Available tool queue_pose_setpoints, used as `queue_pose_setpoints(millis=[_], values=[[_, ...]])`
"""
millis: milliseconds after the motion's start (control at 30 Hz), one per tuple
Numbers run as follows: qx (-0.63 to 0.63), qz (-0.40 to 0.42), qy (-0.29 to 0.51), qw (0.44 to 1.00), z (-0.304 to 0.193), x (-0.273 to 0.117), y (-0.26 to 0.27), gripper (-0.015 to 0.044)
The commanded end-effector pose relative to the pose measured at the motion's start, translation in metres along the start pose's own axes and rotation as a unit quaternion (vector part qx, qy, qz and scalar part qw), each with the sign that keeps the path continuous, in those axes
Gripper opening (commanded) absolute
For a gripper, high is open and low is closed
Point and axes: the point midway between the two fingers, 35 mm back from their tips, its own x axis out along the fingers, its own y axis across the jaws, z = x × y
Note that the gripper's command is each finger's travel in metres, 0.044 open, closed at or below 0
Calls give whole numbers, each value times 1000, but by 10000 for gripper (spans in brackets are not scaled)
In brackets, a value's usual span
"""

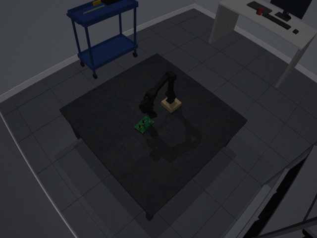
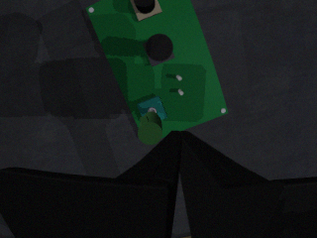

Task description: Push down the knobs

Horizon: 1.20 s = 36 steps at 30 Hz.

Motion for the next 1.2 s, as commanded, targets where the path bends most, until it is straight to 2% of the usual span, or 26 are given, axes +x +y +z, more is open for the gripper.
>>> queue_pose_setpoints(millis=[0, 200, 333, 1167], values=[[43, 17, 30, 999, -11, -7, 14, 0], [45, 18, 31, 998, -11, -6, 15, 0], [45, 18, 31, 998, -13, 12, 15, 0], [45, 18, 31, 998, -14, 32, 16, 0]])
